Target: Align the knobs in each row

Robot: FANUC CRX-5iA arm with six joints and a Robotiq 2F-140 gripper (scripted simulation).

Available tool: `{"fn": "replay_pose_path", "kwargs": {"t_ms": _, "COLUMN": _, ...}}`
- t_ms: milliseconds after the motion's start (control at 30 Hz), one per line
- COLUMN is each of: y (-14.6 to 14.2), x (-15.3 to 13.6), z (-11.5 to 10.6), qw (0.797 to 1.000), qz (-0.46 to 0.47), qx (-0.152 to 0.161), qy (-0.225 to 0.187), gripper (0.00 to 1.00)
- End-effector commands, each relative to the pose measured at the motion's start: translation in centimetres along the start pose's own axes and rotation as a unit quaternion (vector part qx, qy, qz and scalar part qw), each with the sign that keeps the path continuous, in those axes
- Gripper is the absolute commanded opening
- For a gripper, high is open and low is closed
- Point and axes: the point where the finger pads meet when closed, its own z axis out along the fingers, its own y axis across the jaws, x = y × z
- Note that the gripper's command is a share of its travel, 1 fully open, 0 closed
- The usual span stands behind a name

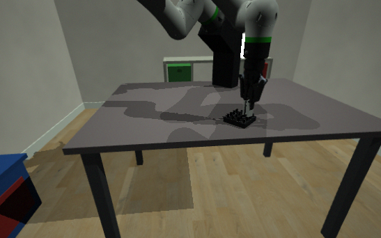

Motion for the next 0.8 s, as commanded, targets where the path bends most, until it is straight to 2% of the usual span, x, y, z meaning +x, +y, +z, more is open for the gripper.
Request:
{"fn": "replay_pose_path", "kwargs": {"t_ms": 0, "y": 0.0, "x": 0.0, "z": -0.5, "qw": 1.0, "qz": 0.0, "qx": 0.0, "qy": 0.0, "gripper": 0.12}}
{"fn": "replay_pose_path", "kwargs": {"t_ms": 267, "y": 0.0, "x": 0.0, "z": -2.0, "qw": 1.0, "qz": 0.0, "qx": 0.0, "qy": 0.0, "gripper": 0.12}}
{"fn": "replay_pose_path", "kwargs": {"t_ms": 767, "y": 0.0, "x": 0.0, "z": -2.1, "qw": 1.0, "qz": 0.0, "qx": 0.0, "qy": 0.0, "gripper": 0.12}}
